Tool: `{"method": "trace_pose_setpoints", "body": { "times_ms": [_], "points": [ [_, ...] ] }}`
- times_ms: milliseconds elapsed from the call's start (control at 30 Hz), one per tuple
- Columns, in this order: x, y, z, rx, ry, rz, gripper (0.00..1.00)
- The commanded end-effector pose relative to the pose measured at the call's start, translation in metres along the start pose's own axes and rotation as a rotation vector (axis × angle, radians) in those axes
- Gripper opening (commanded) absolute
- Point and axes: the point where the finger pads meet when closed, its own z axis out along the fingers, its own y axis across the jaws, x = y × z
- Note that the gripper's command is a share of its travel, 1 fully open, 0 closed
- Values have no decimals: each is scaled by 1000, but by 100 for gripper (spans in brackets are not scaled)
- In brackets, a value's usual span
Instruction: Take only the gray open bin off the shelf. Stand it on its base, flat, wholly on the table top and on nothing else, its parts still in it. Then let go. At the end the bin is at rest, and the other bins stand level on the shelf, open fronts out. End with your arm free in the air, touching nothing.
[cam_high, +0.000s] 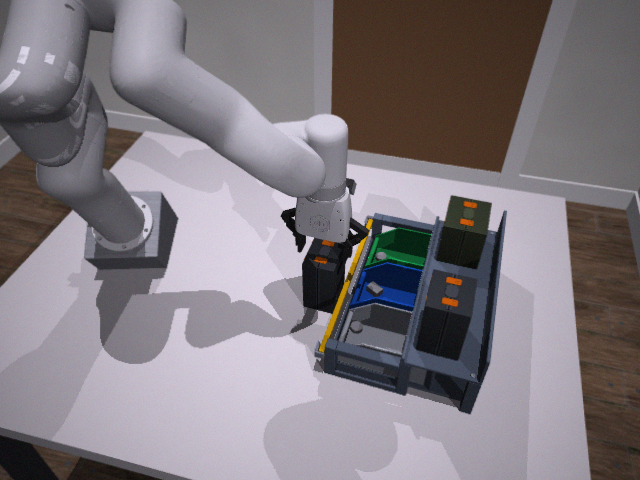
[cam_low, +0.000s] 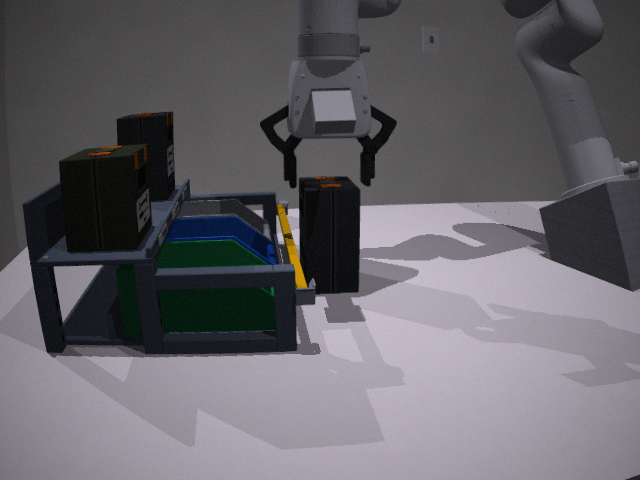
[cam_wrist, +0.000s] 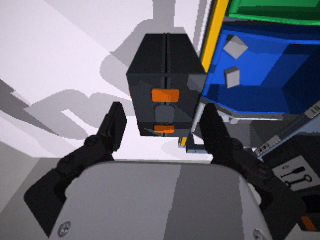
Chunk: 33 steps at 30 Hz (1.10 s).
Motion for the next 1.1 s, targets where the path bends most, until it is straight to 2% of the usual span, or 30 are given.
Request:
{"method": "trace_pose_setpoints", "body": {
  "times_ms": [0, 267, 433, 1067],
  "points": [
    [1, 3, 7, -7, 2, 2, 100],
    [1, 3, 7, -7, 2, 2, 100],
    [1, 3, 34, -7, 1, 2, 100],
    [0, 3, 33, -7, 1, 2, 100]
  ]
}}
